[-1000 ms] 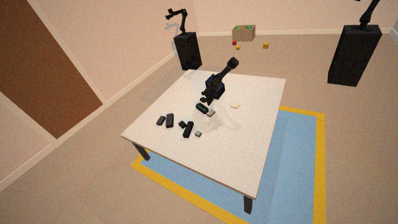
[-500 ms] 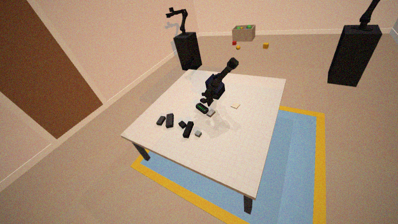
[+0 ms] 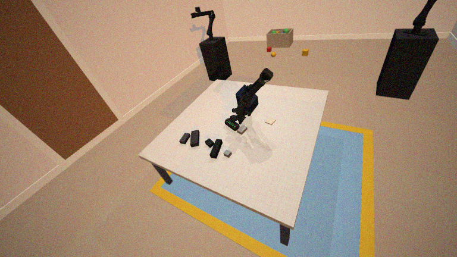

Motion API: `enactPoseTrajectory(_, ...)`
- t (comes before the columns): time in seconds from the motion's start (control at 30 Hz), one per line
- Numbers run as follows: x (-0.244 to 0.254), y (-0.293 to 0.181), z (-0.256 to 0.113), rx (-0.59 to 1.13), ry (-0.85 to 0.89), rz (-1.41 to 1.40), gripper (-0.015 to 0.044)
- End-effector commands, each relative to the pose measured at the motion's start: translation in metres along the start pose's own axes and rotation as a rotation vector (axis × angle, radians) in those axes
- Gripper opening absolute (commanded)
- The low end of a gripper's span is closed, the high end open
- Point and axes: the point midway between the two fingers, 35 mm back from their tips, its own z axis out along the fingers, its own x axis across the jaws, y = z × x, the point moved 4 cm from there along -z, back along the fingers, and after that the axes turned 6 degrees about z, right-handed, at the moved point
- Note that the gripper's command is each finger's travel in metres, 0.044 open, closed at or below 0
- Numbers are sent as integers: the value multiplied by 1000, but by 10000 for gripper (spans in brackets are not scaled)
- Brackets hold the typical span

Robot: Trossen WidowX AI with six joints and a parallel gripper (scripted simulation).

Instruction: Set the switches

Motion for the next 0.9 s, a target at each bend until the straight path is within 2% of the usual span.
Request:
enactPoseTrajectory(0.0, -3, 3, 5, -8, -3, 10, 0)
enactPoseTrajectory(0.33, -10, 4, 19, -9, -4, 10, 0)
enactPoseTrajectory(0.87, -5, 4, 20, -9, -4, 10, 0)
